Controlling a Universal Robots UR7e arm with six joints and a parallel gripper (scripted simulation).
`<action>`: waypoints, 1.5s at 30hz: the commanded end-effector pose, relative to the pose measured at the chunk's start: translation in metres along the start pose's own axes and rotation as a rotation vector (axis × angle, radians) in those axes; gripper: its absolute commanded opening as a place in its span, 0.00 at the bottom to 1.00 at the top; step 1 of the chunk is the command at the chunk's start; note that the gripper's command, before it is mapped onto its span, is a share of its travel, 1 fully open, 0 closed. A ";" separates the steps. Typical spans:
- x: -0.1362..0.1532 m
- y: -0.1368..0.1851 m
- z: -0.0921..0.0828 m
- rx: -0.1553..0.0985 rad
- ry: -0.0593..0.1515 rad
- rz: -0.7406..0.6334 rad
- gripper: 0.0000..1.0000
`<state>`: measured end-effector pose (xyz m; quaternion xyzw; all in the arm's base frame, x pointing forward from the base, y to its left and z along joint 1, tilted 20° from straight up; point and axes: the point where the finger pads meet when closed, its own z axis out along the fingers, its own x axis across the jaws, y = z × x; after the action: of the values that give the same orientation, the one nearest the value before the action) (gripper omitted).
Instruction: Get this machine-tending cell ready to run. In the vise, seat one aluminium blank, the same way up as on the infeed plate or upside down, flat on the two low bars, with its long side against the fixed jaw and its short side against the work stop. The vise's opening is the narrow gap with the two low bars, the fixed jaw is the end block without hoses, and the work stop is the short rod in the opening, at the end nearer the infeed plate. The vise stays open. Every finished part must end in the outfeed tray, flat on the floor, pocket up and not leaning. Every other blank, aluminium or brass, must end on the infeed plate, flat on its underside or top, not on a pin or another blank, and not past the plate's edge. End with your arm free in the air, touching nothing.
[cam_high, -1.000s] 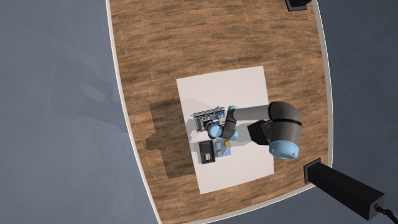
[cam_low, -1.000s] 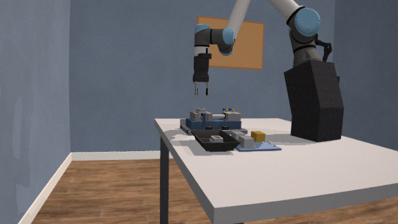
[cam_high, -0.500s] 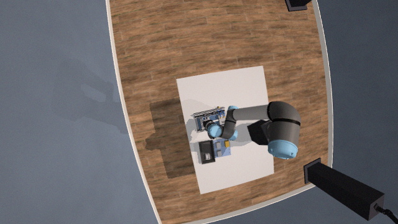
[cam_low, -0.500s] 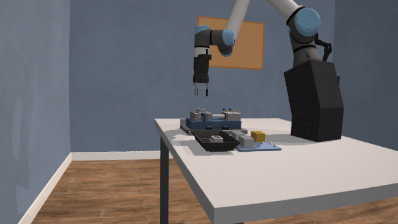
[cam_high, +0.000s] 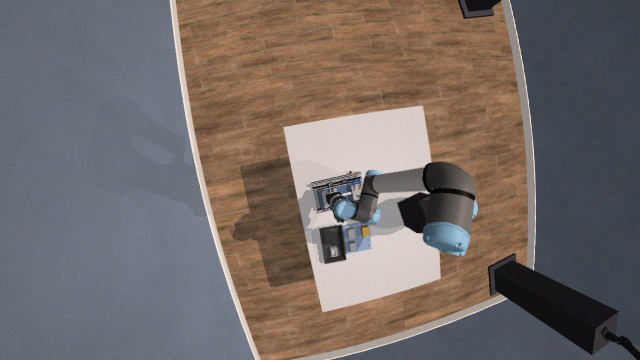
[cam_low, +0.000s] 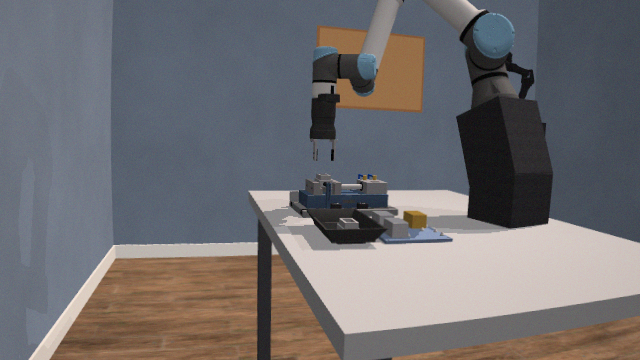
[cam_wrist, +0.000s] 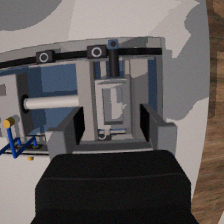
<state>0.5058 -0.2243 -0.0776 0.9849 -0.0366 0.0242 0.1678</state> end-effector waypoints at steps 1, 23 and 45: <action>0.001 0.000 0.010 -0.001 0.001 0.000 1.00; 0.001 0.000 0.036 -0.001 0.001 0.000 1.00; 0.001 0.000 0.039 -0.001 0.001 0.000 1.00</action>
<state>0.5073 -0.2373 -0.1149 0.9849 -0.0365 0.0242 0.1677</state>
